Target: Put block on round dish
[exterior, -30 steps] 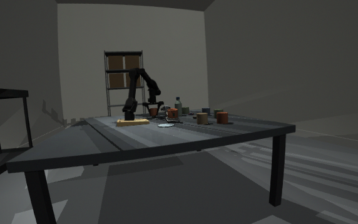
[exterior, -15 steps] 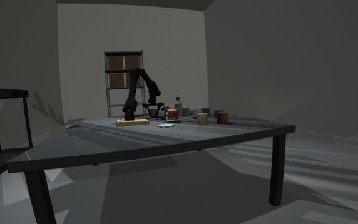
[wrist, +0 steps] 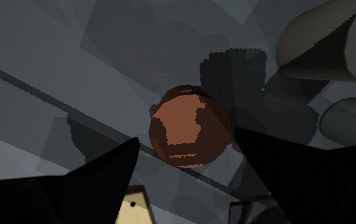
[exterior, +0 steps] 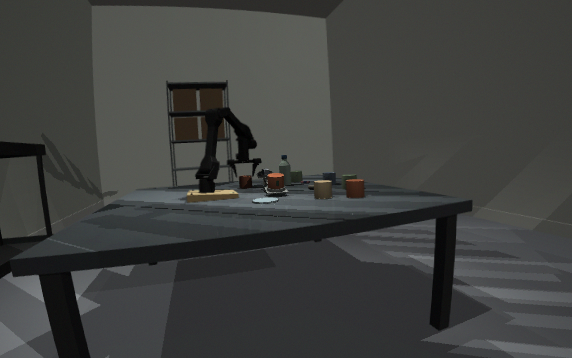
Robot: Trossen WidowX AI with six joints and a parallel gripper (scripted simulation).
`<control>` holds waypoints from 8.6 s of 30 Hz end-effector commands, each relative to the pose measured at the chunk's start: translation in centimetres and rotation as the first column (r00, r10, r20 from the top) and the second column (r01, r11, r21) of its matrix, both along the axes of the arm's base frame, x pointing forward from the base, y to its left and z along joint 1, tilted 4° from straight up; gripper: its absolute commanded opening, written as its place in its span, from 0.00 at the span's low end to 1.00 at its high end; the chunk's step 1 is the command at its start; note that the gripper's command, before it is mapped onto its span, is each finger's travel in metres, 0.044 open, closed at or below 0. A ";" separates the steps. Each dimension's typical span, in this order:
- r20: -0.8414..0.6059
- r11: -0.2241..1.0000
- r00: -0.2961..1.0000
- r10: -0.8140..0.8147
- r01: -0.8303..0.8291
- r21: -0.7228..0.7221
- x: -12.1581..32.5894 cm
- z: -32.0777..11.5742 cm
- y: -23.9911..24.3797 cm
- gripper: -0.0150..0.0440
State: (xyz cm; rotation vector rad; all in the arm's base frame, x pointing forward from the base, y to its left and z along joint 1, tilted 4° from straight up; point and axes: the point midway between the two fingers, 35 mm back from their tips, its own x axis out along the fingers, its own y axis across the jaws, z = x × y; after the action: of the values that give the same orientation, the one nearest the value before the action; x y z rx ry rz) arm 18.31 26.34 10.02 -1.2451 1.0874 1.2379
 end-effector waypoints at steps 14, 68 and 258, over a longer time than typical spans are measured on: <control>-0.023 0.974 0.976 -0.215 0.216 0.068 1.9 2.9 -1.2 0.69; -0.182 -0.364 -0.356 -0.917 0.932 0.008 7.5 6.0 -5.8 0.69; -0.150 -0.980 -0.972 -0.181 0.191 -0.051 12.5 3.7 -38.4 0.25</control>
State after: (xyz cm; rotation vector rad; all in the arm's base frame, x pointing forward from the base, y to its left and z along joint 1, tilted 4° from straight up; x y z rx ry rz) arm 31.25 -11.22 14.38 1.0647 1.2333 -0.9654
